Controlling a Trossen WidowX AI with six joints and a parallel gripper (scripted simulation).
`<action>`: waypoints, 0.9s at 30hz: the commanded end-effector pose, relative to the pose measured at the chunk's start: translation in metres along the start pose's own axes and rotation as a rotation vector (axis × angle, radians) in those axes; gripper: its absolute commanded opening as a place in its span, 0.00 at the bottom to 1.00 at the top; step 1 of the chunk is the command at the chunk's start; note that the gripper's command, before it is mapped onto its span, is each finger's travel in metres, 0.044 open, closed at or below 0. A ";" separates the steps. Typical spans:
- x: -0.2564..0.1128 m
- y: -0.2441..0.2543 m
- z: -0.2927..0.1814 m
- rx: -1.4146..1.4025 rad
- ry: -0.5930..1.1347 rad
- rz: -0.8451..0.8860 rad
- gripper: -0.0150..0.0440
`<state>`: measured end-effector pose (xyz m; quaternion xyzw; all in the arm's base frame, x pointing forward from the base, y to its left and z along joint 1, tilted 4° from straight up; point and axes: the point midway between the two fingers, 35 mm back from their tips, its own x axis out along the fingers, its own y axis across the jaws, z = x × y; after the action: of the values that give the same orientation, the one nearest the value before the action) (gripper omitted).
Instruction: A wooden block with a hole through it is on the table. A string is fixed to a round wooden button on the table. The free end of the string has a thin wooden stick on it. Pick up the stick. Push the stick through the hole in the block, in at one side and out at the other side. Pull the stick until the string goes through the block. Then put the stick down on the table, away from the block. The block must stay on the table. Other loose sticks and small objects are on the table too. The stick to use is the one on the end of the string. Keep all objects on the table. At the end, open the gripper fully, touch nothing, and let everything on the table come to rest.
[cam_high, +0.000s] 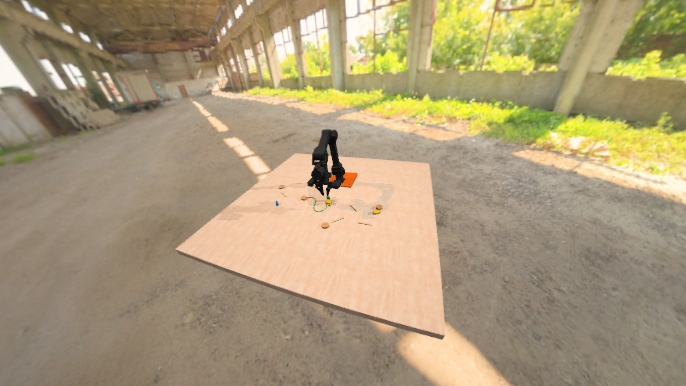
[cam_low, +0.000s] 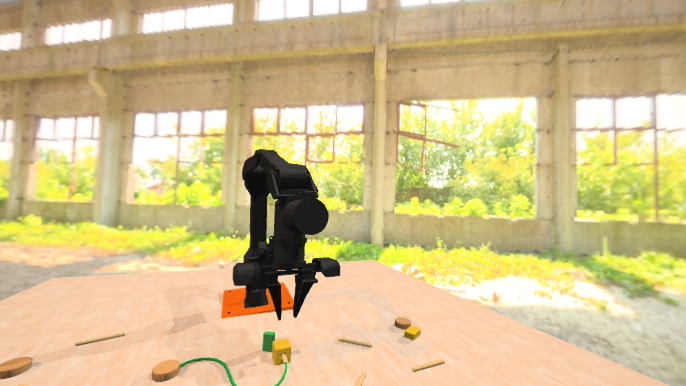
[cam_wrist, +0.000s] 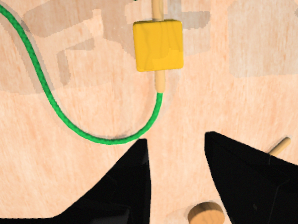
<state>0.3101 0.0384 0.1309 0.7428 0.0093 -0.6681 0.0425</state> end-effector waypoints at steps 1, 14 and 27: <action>-0.005 0.000 0.004 0.004 -0.020 0.002 0.46; -0.004 -0.001 0.019 1.008 -0.011 0.006 0.46; -0.003 -0.002 0.042 2.221 -0.018 0.037 0.46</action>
<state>0.2859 0.0383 0.1326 0.5812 -0.4388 -0.5095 -0.4582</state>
